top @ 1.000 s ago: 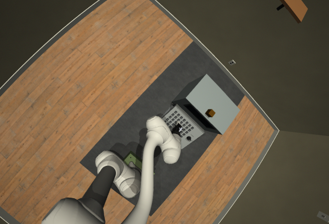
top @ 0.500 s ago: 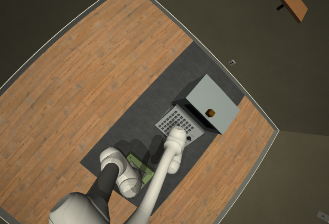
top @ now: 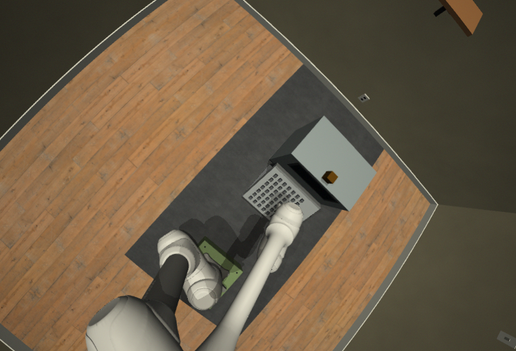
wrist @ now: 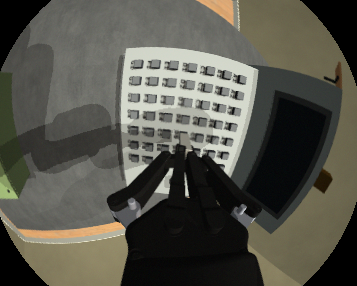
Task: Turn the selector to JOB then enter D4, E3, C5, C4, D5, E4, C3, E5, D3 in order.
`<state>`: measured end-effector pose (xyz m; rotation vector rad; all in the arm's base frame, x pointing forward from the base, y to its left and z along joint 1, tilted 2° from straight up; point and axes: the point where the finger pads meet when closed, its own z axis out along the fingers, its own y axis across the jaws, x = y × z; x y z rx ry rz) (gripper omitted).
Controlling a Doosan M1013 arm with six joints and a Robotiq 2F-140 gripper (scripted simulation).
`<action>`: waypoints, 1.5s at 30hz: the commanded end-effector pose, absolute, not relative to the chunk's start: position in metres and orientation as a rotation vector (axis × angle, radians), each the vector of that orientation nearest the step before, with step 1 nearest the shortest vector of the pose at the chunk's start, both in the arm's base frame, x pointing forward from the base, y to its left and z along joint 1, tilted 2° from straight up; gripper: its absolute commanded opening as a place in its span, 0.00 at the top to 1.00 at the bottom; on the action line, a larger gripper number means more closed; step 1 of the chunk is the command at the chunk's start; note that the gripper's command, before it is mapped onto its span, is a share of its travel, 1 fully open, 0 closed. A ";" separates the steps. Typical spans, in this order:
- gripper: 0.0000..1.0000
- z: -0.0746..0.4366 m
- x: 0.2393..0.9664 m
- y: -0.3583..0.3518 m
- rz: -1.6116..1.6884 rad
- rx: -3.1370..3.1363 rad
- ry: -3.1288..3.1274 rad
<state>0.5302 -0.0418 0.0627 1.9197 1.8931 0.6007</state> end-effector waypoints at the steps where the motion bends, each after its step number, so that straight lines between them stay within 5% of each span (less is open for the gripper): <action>1: 1.00 0.057 0.534 -0.042 0.601 1.920 1.892; 45: 1.00 0.049 0.539 -0.042 0.601 1.920 1.892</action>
